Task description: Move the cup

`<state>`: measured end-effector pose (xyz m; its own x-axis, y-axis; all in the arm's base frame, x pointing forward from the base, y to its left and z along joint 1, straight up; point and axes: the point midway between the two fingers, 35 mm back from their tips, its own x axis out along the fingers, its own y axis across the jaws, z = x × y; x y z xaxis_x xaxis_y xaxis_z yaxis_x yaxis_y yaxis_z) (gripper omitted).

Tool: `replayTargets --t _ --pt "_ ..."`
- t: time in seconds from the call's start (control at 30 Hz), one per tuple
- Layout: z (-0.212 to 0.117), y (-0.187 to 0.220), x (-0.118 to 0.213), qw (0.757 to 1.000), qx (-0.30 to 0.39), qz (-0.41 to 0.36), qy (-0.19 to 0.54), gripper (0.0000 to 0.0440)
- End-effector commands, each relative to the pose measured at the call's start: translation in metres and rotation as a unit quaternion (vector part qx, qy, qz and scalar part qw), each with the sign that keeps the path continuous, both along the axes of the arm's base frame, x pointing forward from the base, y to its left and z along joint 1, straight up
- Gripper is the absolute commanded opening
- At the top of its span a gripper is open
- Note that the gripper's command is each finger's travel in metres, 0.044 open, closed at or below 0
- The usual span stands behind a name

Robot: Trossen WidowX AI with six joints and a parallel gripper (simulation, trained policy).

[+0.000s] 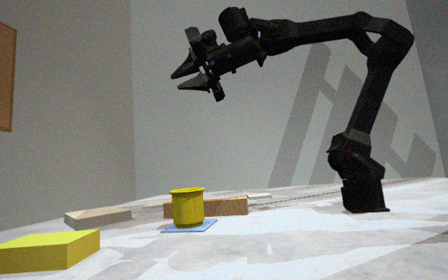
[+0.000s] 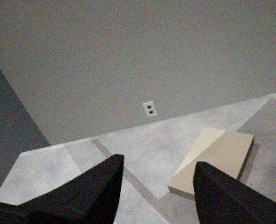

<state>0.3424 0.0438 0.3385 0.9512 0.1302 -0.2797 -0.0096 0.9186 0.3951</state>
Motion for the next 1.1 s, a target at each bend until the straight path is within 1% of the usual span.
replayTargets --t 0.0,0.27,0.53,0.8,1.07 --pt "-0.001 0.006 0.005 0.999 0.025 -0.003 0.028 0.0155" --pt "-0.003 0.015 0.011 0.994 0.072 -0.011 0.08 0.0165" --pt "-0.006 0.025 0.016 0.984 0.119 -0.026 0.134 0.0173" --pt "-0.012 0.034 0.02 0.967 0.162 -0.047 0.19 0.0177" --pt "-0.021 0.042 0.024 0.945 0.2 -0.077 0.247 0.0175"
